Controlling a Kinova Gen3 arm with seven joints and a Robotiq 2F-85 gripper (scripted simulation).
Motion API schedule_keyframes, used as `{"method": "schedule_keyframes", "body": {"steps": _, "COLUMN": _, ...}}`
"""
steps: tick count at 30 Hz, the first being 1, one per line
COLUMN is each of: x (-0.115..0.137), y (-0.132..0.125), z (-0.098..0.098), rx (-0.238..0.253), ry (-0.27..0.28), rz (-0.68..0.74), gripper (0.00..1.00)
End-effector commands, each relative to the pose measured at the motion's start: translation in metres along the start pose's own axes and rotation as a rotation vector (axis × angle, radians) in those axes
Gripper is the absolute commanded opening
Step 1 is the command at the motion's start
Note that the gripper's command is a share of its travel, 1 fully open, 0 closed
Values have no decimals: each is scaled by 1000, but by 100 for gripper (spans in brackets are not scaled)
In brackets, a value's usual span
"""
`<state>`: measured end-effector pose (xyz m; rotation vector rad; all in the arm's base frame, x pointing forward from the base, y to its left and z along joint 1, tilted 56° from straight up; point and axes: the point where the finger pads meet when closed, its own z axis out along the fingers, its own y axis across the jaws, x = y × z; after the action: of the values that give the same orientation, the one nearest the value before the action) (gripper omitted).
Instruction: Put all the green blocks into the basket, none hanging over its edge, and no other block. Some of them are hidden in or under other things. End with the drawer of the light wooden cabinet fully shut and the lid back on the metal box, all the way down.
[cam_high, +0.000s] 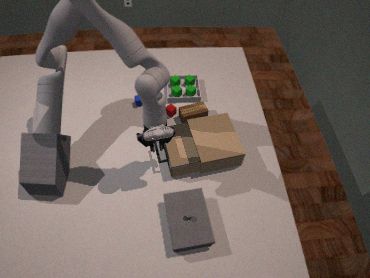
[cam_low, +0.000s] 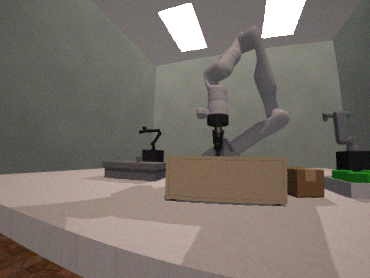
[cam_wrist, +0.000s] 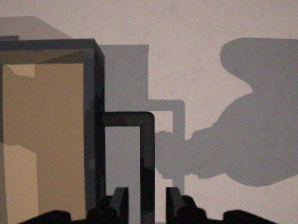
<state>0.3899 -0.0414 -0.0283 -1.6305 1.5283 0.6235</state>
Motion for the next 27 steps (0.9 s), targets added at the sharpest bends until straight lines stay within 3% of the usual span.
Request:
{"method": "schedule_keyframes", "body": {"steps": 1, "x": 0, "y": 0, "z": 0, "rx": 1, "ry": 1, "rz": 0, "gripper": 30}}
{"method": "schedule_keyframes", "body": {"steps": 27, "x": 0, "y": 0, "z": 19, "rx": 1, "ry": 1, "rz": 0, "gripper": 30}}
